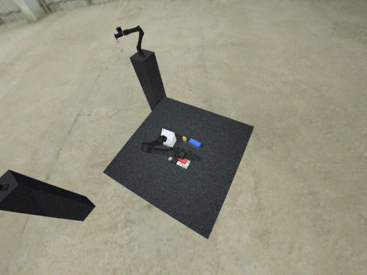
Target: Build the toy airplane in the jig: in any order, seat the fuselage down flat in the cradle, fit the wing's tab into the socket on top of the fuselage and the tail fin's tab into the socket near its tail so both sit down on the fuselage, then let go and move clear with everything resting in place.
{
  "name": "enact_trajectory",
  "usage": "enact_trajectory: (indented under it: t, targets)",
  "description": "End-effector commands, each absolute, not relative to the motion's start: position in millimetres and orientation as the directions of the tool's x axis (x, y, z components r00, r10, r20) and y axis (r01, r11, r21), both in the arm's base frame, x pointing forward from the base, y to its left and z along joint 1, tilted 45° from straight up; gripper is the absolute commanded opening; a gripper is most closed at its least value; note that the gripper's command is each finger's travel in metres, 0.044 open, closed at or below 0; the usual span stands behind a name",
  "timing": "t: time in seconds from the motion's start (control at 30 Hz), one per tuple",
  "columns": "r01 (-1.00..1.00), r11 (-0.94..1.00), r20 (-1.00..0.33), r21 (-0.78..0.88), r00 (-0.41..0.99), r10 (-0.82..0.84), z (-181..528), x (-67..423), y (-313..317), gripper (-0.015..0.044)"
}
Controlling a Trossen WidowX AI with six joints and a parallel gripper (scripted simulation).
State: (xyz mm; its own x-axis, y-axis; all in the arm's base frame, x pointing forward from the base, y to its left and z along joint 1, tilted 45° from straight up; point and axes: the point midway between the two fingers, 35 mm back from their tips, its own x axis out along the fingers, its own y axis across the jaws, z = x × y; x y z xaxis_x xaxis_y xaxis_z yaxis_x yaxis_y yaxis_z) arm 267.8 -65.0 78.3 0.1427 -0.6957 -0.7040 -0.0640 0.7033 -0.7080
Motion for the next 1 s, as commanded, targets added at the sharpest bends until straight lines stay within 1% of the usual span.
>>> enact_trajectory:
  t: [0.0, 0.3, 0.33, 0.57, 0.8, 0.97]
  targets:
    - [-0.062, 0.704, -0.704, -0.708, 0.142, -0.696, 78.6, 267.8, -64.9, 0.0188]
    - [-0.062, 0.704, -0.704, -0.708, 0.142, -0.696, 78.6, 267.8, -64.9, 0.0424]
    - [-0.062, 0.704, -0.704, -0.708, 0.142, -0.696, 78.6, 267.8, -64.9, 0.0440]
    - [-0.063, 0.704, -0.705, -0.707, 0.142, -0.695, 80.0, 268.0, -63.0, 0.0440]
    - [-0.068, 0.705, -0.706, -0.706, 0.143, -0.693, 145.0, 255.5, 4.3, 0.0440]
    - [-0.068, 0.703, -0.704, -0.708, 0.144, -0.696, 151.3, 256.6, 12.6, 0.0440]
